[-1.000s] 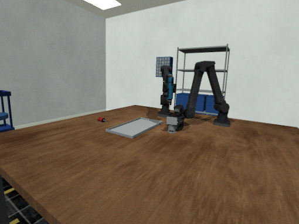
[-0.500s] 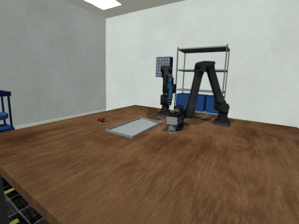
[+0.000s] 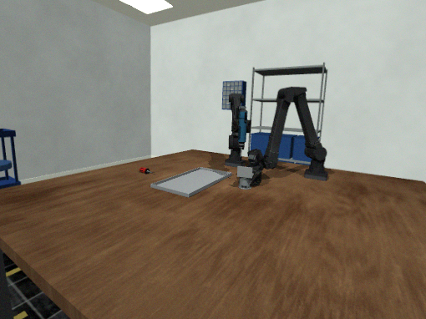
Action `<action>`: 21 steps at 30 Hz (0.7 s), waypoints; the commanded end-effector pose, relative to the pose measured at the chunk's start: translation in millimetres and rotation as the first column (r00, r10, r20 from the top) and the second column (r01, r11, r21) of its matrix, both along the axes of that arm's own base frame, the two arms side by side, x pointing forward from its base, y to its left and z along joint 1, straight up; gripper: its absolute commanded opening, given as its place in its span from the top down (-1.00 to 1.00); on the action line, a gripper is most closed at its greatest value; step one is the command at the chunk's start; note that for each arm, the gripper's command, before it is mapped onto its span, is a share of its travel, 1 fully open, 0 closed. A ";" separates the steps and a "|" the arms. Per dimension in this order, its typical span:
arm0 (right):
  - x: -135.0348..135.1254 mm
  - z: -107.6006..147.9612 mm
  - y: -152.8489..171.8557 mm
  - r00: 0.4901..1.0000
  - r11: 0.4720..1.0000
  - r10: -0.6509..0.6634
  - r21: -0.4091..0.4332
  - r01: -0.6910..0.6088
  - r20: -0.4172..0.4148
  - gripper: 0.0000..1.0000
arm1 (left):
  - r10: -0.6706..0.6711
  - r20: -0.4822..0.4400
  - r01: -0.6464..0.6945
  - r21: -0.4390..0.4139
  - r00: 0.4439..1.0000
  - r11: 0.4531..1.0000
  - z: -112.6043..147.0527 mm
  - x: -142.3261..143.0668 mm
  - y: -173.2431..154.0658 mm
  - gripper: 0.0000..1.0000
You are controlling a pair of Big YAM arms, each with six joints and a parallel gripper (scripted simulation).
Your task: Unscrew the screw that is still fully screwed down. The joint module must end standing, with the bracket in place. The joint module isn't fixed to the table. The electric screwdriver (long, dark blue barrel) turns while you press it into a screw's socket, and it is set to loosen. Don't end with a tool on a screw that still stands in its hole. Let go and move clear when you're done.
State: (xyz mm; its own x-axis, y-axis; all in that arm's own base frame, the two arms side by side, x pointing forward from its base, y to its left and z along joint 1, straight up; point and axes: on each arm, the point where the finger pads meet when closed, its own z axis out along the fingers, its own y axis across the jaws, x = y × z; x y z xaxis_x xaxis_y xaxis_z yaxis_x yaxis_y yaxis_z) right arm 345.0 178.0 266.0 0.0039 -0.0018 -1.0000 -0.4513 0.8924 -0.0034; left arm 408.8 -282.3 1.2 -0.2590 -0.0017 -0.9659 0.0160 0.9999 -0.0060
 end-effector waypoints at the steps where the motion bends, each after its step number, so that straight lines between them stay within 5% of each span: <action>1: 1.4 39.3 5.1 0.998 0.999 0.008 0.043 -0.010 0.063 0.17 | -0.003 0.018 0.003 -0.014 1.000 1.000 7.2 3.8 -5.5 -0.17; 10: 1.9 66.9 5.3 0.995 0.998 0.006 0.061 -0.012 0.097 0.17 | -0.003 0.018 0.003 -0.014 1.000 1.000 7.2 3.8 -5.5 -0.17; 21: 2.2 68.0 5.5 0.997 0.999 0.007 0.052 -0.011 0.080 0.17 | -0.003 0.018 0.003 -0.014 1.000 1.000 7.2 3.8 -5.5 -0.17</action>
